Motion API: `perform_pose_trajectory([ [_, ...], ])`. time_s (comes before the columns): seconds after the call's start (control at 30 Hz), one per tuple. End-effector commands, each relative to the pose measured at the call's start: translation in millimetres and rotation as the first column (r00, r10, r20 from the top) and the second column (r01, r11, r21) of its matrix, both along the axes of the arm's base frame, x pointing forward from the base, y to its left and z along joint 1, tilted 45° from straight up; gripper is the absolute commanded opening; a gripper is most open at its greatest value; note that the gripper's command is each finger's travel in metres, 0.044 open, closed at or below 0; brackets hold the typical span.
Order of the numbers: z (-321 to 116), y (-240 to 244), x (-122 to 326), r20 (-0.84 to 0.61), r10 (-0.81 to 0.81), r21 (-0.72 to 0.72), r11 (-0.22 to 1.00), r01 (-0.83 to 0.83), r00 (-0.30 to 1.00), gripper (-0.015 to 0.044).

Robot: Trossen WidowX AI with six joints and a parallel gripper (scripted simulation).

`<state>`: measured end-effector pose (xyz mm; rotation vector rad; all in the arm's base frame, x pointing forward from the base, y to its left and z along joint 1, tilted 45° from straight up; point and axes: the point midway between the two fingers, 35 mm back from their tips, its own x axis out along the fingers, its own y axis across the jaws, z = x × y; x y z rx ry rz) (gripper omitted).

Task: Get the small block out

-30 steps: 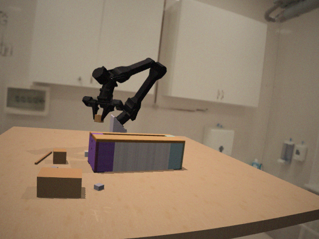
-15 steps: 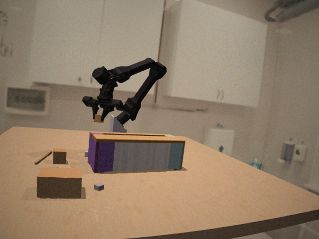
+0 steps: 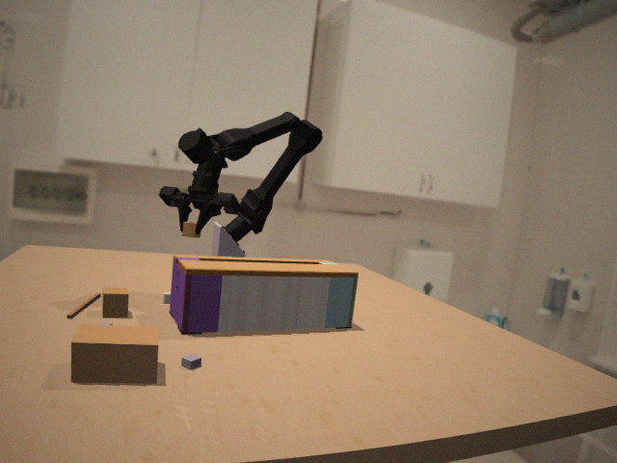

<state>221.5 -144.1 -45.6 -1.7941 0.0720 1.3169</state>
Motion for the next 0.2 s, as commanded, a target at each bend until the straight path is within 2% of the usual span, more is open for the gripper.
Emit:
perform_pose_trajectory([
  [0.0, 0.1, -0.3, -0.4, -0.003, -0.003, 0.000, 1.000, 0.003, 1.000, 0.0000],
  [0.17, 0.1, -0.3, -0.4, -0.003, -0.003, 0.000, 1.000, 0.003, 1.000, 0.0000],
])
